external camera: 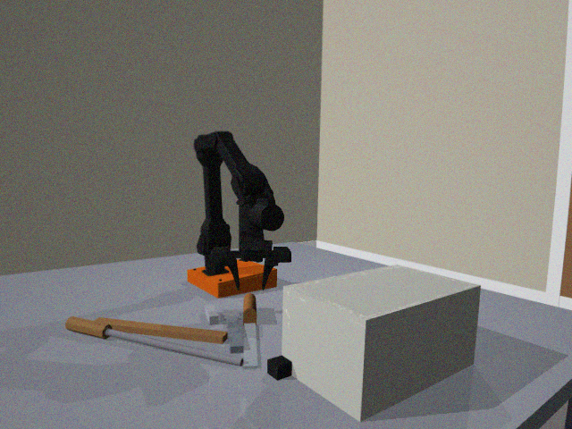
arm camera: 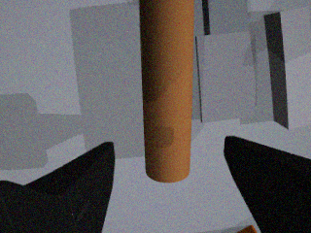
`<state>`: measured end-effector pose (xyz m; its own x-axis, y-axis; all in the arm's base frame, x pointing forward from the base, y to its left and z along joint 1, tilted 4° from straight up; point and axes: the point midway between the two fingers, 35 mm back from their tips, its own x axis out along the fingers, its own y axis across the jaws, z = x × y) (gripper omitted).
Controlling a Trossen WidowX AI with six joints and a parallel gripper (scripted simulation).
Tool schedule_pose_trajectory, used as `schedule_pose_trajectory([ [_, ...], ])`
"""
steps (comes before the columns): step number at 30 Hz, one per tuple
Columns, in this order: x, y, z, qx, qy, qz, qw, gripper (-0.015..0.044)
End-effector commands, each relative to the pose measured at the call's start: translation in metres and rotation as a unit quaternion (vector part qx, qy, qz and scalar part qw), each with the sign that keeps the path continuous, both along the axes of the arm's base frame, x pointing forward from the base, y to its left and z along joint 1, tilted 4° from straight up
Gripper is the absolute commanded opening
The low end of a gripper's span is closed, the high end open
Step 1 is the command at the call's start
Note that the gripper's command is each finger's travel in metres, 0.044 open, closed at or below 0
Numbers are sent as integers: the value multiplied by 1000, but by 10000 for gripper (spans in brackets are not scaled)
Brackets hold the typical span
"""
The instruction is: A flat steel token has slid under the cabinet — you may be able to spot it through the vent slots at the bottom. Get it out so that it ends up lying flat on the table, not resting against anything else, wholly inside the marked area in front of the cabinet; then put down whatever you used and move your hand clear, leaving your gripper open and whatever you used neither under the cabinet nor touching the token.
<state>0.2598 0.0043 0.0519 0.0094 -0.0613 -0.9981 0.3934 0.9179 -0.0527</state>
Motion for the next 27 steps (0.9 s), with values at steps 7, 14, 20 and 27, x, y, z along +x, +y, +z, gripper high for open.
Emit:
schedule_pose_trajectory([
  [7,-1,-2,-10,-2,3,-3,1000,270],
  [14,-1,-2,-22,-2,3,-3,1000,270],
  [20,-1,-3,-32,-2,3,-3,1000,270],
  [27,-1,-4,-43,-2,3,-3,1000,270],
])
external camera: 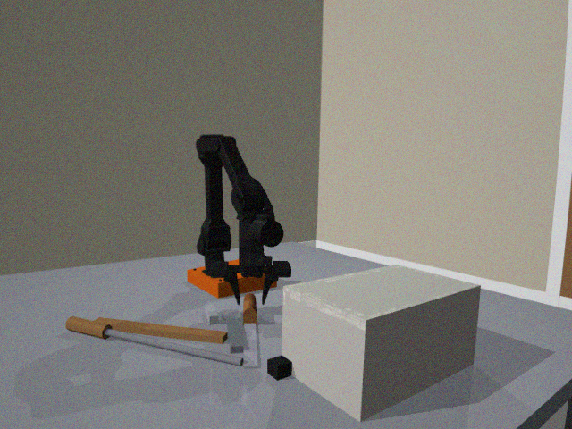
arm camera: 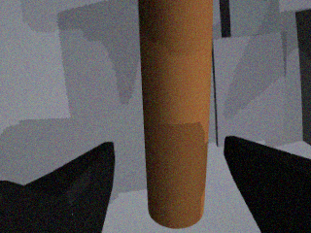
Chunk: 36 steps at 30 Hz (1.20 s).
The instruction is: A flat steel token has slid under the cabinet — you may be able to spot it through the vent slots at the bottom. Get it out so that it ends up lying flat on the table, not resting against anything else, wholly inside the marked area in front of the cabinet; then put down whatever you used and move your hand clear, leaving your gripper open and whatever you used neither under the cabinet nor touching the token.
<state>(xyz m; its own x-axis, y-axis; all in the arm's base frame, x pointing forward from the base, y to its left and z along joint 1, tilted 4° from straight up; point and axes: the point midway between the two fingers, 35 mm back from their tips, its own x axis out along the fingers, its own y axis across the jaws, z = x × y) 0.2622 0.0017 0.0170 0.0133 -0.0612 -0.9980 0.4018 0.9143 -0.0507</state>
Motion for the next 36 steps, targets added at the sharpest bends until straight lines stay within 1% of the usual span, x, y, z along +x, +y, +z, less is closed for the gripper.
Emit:
schedule_pose_trajectory([
  [1,-4,-1,-10,-2,5,2,1000,270],
  [13,-4,-2,-18,-2,5,2,1000,270],
  [36,-2,-1,-15,0,2,0,1000,117],
])
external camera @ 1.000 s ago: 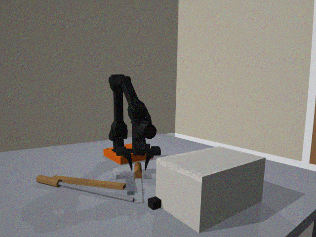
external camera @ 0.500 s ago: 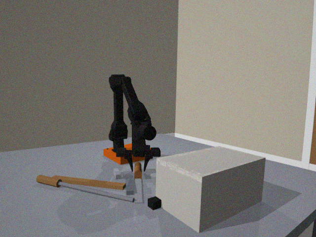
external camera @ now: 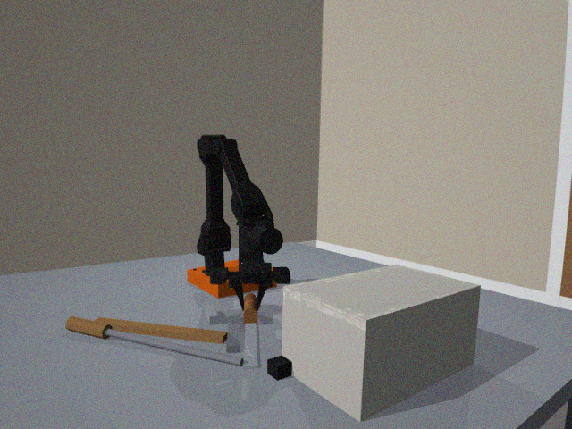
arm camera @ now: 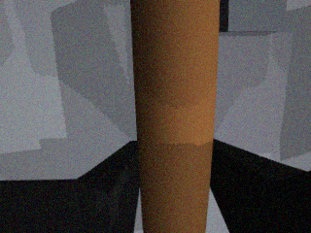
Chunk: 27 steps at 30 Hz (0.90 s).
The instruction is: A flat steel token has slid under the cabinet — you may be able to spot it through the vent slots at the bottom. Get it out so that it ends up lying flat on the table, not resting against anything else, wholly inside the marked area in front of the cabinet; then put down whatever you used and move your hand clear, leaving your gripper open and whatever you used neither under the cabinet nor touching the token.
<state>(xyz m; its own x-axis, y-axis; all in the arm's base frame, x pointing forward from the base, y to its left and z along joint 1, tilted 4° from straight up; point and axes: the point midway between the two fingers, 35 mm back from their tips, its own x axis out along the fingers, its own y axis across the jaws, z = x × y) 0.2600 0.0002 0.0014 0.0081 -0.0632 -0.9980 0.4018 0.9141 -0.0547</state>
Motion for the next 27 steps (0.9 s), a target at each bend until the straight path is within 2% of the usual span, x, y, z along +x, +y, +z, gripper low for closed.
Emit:
schedule_pose_trajectory([
  [1,0,0,0,1,-1,0,1000,110],
  [5,0,0,0,1,-1,0,1000,5],
  [6,0,0,0,1,-1,0,1000,0],
  [27,-2,-12,4,-2,2,0,1000,0],
])
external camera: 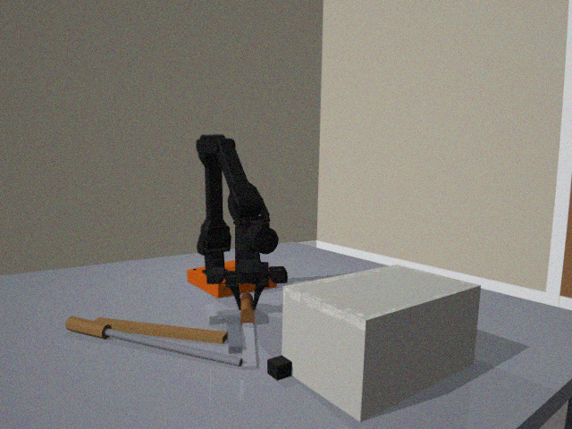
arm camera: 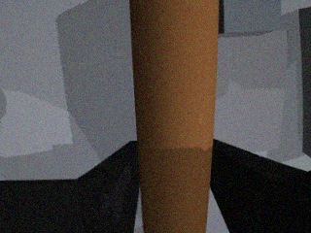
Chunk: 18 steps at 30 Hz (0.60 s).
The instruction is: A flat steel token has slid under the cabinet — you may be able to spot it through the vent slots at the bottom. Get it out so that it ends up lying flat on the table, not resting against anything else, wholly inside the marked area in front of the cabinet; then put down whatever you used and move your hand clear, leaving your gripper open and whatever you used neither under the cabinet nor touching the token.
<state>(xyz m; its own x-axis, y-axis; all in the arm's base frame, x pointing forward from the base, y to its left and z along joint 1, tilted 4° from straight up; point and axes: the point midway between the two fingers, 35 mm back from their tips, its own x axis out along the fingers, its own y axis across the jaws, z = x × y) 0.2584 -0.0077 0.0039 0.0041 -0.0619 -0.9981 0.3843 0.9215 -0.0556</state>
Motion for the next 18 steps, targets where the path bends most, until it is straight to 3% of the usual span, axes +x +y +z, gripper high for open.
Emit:
schedule_pose_trajectory([
  [1,0,-5,2,-3,0,-10,1000,0],
  [18,-1,-10,2,-3,0,-10,1000,0],
])
